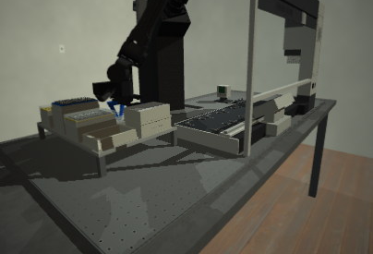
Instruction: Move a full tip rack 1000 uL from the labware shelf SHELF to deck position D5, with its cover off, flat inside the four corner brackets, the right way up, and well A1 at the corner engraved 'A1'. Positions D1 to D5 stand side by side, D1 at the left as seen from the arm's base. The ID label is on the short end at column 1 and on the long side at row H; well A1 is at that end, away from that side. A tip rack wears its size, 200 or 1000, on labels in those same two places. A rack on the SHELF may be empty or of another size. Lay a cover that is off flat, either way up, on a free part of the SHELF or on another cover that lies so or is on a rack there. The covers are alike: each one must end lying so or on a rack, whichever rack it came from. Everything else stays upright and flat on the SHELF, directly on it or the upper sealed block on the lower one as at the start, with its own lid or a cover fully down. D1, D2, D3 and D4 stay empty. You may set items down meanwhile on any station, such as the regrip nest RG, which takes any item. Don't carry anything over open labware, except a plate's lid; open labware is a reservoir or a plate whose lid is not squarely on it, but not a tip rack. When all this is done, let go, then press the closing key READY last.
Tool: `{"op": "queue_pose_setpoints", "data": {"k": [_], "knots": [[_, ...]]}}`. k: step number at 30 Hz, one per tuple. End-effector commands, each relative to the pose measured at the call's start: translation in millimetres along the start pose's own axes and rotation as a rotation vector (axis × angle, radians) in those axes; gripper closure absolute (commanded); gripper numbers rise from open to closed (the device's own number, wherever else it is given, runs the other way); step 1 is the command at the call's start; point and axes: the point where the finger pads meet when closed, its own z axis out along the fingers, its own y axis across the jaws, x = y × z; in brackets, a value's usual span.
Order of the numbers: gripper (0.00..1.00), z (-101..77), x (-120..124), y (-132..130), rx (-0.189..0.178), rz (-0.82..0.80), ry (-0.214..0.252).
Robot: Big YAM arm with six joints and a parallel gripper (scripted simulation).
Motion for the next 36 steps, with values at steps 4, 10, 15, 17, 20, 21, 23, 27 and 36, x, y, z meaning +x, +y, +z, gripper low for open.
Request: {"op": "queue_pose_setpoints", "data": {"k": [4,10,15,17,20,21,23,27,36], "knots": [[0.00,-1.9,-1,22,-0.019,-0.008,-0.002],[0.00,-1.9,-1,22,-0.019,-0.008,-0.002],[0.00,-1.9,-1,22,-0.019,-0.008,-0.002],[0.00,-1.9,-1,22,-0.019,-0.008,-0.002],[0.00,-6.7,0,24,-0.020,-0.008,-0.002],[0.00,-8.3,3,22,-0.018,-0.008,0.003],[0.00,-11.7,3,22,-0.018,-0.016,0.004],[0.00,-26.2,-9,10,-0.009,-0.011,-0.017],[0.00,-40.1,-12,6,-0.006,-0.006,-0.023]]}}
